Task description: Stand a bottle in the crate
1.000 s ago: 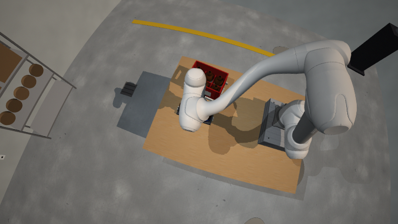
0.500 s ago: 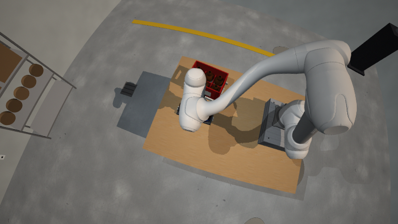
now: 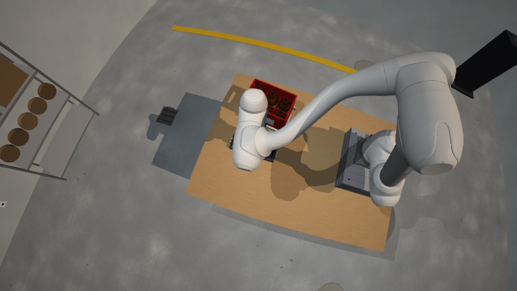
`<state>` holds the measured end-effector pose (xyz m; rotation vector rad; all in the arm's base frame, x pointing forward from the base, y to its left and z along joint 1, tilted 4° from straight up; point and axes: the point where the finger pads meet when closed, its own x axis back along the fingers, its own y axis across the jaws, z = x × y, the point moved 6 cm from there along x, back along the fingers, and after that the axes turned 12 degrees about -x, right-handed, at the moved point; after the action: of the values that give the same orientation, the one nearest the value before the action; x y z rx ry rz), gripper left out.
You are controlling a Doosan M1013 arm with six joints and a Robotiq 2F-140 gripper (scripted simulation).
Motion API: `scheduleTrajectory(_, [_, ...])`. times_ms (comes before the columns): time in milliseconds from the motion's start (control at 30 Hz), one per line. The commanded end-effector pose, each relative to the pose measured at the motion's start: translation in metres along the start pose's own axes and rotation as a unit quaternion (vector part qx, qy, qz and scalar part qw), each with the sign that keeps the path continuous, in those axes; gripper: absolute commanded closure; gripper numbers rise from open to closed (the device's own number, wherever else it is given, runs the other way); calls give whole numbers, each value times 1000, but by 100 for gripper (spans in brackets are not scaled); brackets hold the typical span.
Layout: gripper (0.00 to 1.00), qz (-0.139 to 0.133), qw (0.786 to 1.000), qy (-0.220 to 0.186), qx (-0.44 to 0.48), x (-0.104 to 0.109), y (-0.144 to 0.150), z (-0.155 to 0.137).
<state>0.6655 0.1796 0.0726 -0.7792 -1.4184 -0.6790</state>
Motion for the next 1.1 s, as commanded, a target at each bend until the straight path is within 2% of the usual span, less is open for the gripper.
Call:
scheduleTrajectory(0, [100,0,1000,0,0,1,0,0])
scheduleTrajectory(1067, [100,0,1000,0,0,27,0,1])
